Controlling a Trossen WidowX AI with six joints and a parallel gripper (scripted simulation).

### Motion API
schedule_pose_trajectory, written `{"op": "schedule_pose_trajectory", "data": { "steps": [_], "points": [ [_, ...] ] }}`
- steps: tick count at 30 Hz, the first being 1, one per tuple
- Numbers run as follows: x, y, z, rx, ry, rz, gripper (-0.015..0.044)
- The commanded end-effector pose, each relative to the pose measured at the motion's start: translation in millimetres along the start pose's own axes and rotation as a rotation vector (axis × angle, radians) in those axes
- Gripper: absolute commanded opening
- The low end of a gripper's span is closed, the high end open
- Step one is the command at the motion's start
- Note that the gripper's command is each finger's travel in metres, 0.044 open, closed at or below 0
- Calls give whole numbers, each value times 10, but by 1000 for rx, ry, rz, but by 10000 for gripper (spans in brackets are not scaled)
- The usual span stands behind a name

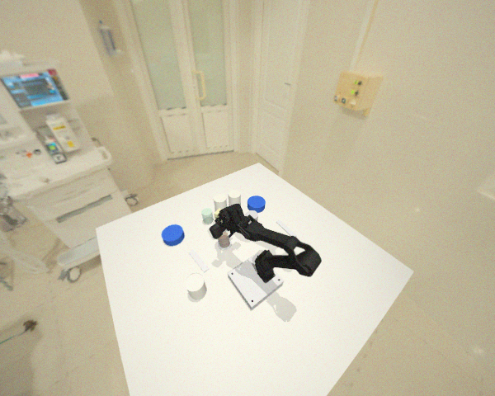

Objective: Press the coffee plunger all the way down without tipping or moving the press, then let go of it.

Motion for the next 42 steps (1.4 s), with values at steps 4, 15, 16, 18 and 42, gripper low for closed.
{"op": "schedule_pose_trajectory", "data": {
  "steps": [4,15,16,18,42],
  "points": [
    [-169,99,-32,-15,6,73,117],
    [-138,140,-25,-15,6,73,117],
    [-136,143,-25,-15,6,73,117],
    [-132,147,-24,-15,6,73,117],
    [-104,189,-19,-15,6,72,117]
  ]
}}
Point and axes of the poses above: the point midway between the two fingers, 35 mm back from their tips, its own y axis out along the fingers, its own z axis across the jaws, x = y × z, the point moved 7 cm from there along -y, back along the fingers, and after that the axes turned 11 degrees about y, right-handed, at the moved point
